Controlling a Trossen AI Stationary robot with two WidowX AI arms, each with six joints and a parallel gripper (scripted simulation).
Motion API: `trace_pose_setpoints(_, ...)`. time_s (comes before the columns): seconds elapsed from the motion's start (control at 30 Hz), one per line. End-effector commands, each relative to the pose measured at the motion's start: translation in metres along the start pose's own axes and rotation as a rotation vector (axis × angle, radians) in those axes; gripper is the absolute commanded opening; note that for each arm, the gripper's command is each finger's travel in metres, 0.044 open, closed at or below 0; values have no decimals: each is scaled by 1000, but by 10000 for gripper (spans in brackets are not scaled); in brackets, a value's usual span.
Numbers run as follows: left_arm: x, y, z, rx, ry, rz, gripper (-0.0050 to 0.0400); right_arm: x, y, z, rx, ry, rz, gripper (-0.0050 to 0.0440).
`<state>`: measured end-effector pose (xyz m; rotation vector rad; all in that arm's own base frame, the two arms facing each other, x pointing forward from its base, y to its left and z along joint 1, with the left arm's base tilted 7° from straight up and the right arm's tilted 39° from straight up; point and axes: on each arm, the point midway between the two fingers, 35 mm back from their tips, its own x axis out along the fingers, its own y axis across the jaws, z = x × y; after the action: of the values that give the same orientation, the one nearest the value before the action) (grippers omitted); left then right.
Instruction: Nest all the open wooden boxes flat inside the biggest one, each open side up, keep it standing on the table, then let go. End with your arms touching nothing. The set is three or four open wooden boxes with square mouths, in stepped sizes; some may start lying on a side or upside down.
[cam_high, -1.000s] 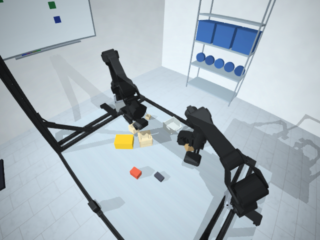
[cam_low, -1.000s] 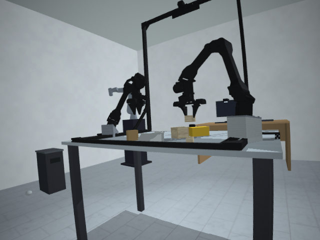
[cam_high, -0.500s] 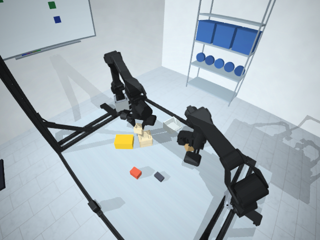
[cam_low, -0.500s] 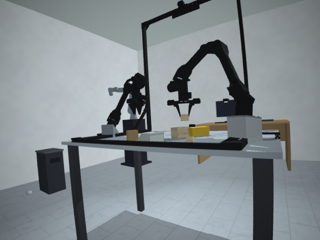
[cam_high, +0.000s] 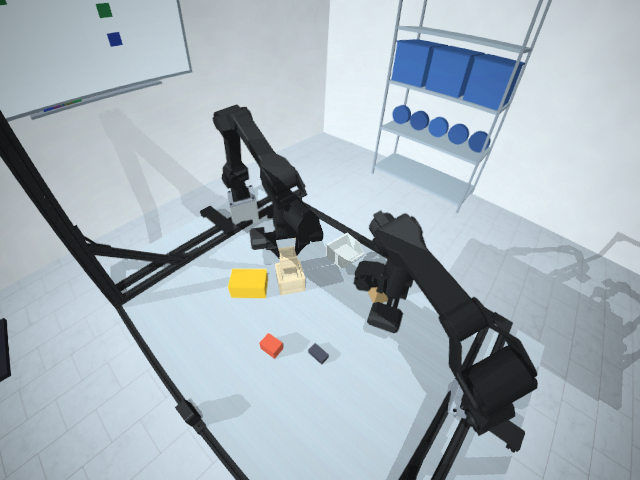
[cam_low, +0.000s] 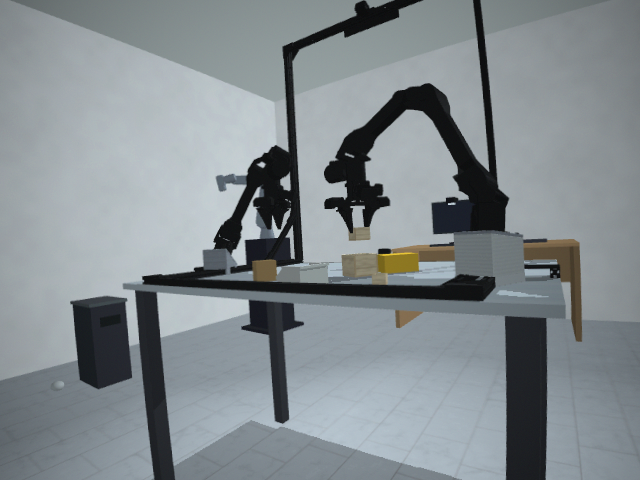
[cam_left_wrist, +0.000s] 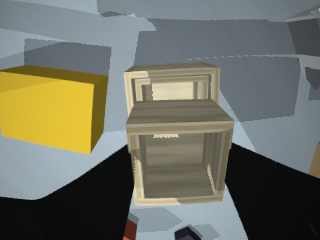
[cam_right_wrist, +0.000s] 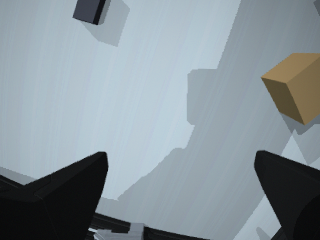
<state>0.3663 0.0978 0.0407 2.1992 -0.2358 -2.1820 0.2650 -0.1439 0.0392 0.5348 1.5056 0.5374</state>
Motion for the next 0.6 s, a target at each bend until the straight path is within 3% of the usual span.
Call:
trace_pose_setpoints(0.0,1,-3,-2,-30,-2,-2,0,0,0,0,-3,-2,0,400)
trace_pose_setpoints(0.07,1,-3,-2,-30,-2,-2,0,2,0,2,11,5,-21,400)
trace_pose_setpoints(0.27,1,-3,-2,-30,-2,-2,0,15,2,19,136,17,-215,400)
trace_pose_setpoints(0.5,1,-3,-2,-30,-2,-2,0,26,8,44,285,-73,-433,400)
trace_pose_setpoints(0.57,1,-3,-2,-30,-2,-2,0,26,8,44,285,-73,-433,400)
